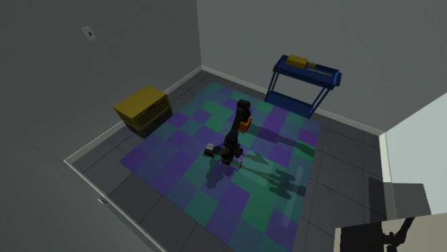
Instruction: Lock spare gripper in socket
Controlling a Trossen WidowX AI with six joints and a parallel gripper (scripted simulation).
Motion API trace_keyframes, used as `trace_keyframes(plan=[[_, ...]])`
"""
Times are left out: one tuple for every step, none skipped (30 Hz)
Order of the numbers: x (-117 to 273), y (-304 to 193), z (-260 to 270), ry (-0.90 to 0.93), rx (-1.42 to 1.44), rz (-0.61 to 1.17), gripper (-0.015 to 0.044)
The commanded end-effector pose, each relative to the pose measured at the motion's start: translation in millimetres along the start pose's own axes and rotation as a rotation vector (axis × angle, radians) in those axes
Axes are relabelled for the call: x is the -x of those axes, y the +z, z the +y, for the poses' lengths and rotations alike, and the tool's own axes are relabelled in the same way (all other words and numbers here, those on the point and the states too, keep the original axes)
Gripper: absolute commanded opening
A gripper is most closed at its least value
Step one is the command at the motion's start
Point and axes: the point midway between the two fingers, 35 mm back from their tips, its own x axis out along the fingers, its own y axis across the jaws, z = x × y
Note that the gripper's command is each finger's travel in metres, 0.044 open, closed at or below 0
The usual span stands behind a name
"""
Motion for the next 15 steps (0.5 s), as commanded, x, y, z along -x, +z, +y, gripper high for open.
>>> trace_keyframes(plan=[[-7, -2, 2, 0.004, 0.003, 0.001, 0.0000], [-9, -2, 2, 0.003, 0.003, 0.001, 0.0000], [-10, -2, 2, 0.002, 0.003, 0.000, 0.0000], [-12, -2, 2, 0.001, 0.003, 0.000, 0.0000], [-13, -2, 2, 0.000, 0.003, 0.000, 0.0000], [-14, -2, 2, -0.001, 0.003, 0.000, 0.0000], [-16, -3, 2, -0.002, 0.003, 0.000, 0.0000], [-17, -3, 2, -0.003, 0.003, 0.000, 0.0000], [-19, -3, 2, -0.005, 0.003, -0.001, 0.0000], [-20, -3, 3, -0.006, 0.003, -0.001, 0.0000], [-22, -3, 3, -0.007, 0.003, -0.001, 0.0000], [-23, -3, 3, -0.008, 0.002, -0.001, 0.0000], [-24, -4, 3, -0.009, 0.002, -0.001, 0.0000], [-26, -4, 3, -0.010, 0.002, -0.001, 0.0000], [-27, -4, 3, -0.011, 0.002, -0.001, 0.0000]])
